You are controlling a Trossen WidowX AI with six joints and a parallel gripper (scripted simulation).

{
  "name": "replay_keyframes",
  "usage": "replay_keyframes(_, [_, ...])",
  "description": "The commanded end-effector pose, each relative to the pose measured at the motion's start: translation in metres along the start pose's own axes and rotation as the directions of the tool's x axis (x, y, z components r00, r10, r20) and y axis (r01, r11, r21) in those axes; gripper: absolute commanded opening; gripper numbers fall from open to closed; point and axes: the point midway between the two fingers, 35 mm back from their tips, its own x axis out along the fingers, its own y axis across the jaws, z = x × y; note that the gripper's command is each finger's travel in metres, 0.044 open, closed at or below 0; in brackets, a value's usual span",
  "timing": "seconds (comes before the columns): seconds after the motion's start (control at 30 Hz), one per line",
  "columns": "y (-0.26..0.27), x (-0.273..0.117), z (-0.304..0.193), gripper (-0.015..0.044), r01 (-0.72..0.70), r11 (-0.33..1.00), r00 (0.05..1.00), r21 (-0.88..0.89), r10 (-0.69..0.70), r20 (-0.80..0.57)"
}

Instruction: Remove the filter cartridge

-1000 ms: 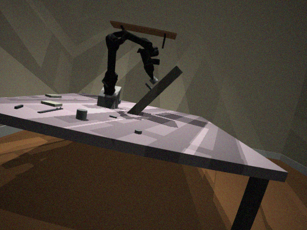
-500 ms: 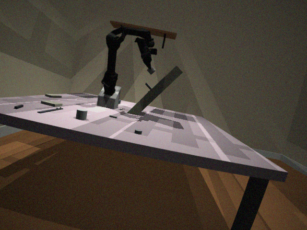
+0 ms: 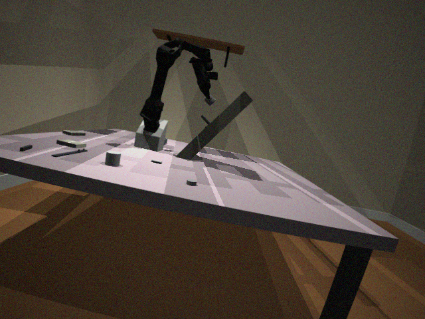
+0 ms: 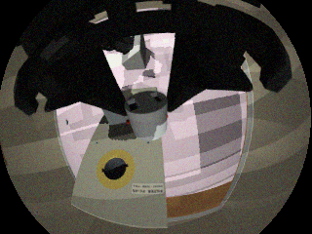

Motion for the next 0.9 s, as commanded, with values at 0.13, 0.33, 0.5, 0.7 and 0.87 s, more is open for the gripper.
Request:
replay_keyframes(0.13, [0.023, 0.000, -0.011, 0.0000, -0.053, 0.995, 0.998, -0.090, 0.052, -0.019])
replay_keyframes(0.33, [0.066, -0.005, -0.039, 0.0000, -0.187, 0.934, 0.982, -0.305, 0.174, -0.070])
replay_keyframes(0.5, [0.100, -0.010, -0.064, 0.0000, -0.295, 0.829, 0.955, -0.474, 0.272, -0.117])
replay_keyframes(0.7, [0.137, -0.019, -0.097, 0.0000, -0.400, 0.643, 0.907, -0.653, 0.382, -0.180])
replay_keyframes(0.87, [0.163, -0.027, -0.125, 0.0000, -0.454, 0.452, 0.856, -0.768, 0.460, -0.235])
